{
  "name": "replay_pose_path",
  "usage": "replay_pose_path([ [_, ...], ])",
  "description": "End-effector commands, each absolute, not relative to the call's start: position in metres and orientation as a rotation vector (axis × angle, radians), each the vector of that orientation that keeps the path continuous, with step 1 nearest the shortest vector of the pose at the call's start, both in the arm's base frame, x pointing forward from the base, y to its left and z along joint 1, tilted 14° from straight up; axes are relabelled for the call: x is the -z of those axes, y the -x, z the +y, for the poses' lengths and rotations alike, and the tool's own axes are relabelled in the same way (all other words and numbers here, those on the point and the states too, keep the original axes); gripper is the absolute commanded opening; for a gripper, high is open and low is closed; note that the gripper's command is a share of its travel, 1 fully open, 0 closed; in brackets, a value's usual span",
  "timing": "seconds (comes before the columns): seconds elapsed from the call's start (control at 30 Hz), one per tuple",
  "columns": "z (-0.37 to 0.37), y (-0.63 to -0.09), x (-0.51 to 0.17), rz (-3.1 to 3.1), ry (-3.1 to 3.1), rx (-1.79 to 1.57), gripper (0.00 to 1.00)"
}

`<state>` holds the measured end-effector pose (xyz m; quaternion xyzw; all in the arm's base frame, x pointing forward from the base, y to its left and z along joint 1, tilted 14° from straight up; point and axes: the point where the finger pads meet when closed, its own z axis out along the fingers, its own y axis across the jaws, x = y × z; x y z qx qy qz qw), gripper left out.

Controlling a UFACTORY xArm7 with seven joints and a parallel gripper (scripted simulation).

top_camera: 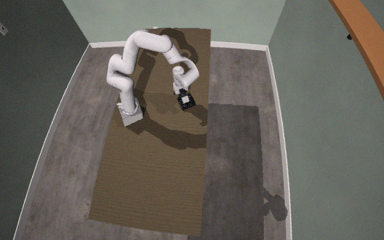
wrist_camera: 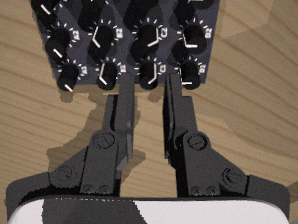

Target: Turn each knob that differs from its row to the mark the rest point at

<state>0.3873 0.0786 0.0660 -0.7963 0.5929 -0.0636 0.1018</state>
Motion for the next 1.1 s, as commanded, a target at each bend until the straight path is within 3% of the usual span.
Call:
replay_pose_path([
  [0.0,0.0775,-0.3853,-0.0792,1.752,2.350,0.191,0.19],
  [0.7,0.0768,-0.3836,-0.0863,1.758,2.345,0.190,0.19],
  [1.07,0.0746,-0.3789,-0.0855,2.090,2.058,0.127,0.19],
])
